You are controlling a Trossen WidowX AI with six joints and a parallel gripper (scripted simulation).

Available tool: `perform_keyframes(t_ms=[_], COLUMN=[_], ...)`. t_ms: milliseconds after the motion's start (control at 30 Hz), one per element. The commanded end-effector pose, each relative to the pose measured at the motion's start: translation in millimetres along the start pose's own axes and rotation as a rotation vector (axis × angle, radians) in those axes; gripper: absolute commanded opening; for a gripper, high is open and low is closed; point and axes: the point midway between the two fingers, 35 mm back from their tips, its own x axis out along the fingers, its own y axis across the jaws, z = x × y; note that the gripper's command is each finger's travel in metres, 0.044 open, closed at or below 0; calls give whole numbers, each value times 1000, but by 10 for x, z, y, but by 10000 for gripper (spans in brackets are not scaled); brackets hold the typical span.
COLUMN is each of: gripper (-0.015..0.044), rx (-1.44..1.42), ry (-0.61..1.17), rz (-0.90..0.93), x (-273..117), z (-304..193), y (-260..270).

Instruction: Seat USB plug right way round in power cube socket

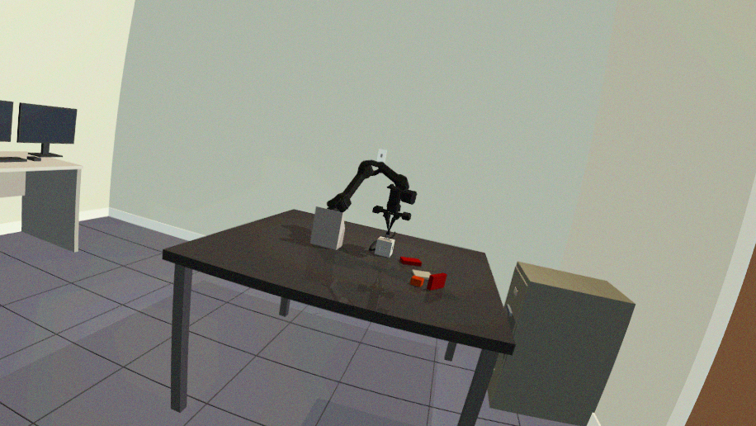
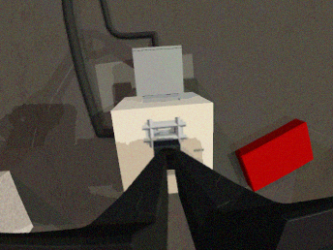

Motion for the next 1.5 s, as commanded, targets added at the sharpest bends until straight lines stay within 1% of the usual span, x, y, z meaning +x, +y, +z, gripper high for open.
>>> perform_keyframes(t_ms=[0, 1467], gripper=[0, 0], rx=[-7, -13], ry=[-6, -24], rz=[-2, -1], x=[7, 61], z=[4, 12], y=[-2, -6])
